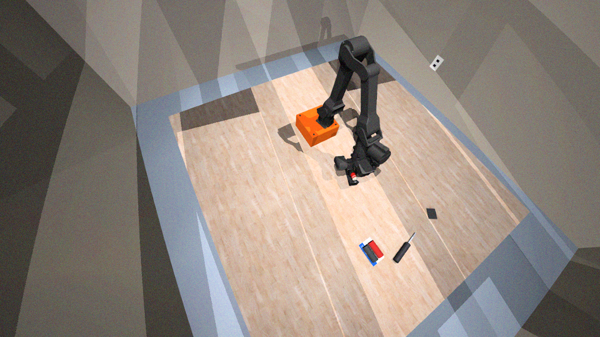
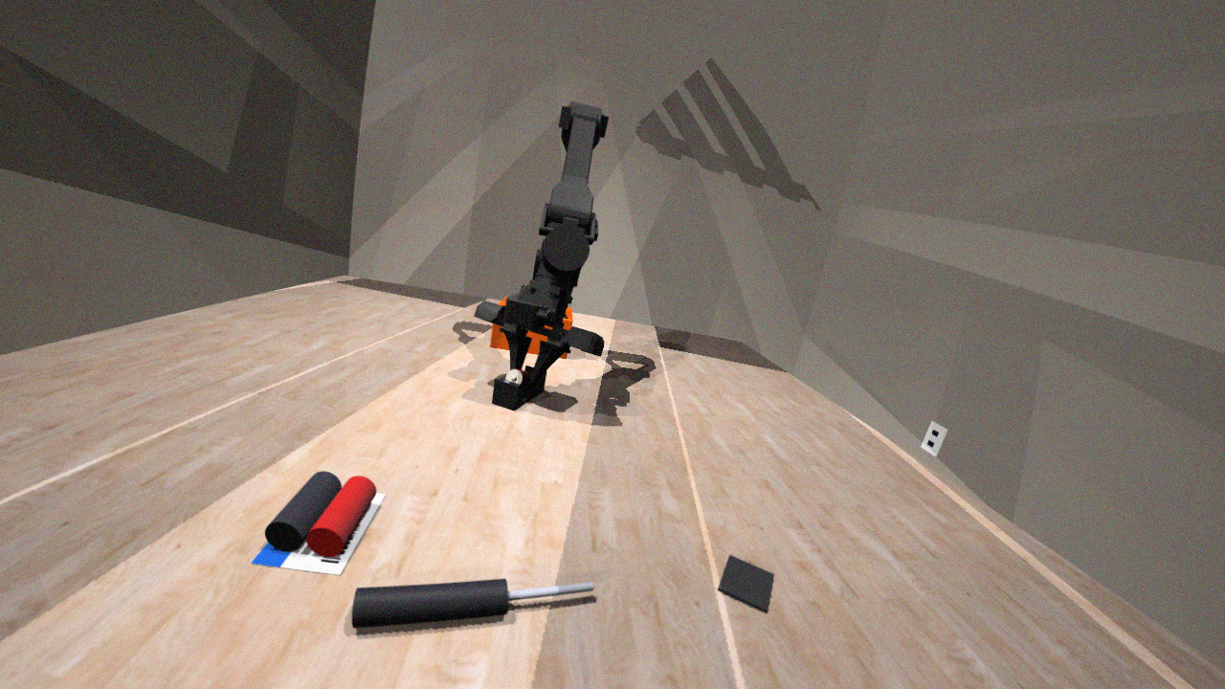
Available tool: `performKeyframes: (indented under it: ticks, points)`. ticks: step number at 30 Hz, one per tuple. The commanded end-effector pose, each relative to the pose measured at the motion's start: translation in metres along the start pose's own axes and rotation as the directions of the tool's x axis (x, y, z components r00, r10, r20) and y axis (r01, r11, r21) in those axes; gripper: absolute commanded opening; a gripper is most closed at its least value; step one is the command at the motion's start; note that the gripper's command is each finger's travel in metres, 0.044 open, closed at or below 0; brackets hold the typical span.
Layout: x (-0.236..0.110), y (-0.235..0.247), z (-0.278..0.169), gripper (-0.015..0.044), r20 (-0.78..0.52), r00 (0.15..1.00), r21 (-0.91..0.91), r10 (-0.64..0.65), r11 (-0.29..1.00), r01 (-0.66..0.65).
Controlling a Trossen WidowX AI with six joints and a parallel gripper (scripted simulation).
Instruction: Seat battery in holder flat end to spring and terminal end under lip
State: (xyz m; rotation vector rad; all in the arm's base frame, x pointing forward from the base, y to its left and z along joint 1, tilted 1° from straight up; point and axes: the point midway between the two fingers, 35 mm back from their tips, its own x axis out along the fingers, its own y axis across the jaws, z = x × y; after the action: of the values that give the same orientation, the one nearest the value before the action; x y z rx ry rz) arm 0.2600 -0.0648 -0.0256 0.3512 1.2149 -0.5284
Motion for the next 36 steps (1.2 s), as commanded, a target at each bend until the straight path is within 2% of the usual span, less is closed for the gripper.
performKeyframes:
  ticks: [1, 36]
  points:
    - [0.0038, -0.001, -0.0056, 0.0086, -0.055, 0.998, -0.012, -0.005, 1.0, 0.005]
    - [0.0074, -0.0013, -0.0007, 0.0086, -0.271, 0.963, -0.014, -0.012, 1.0, 0.008]
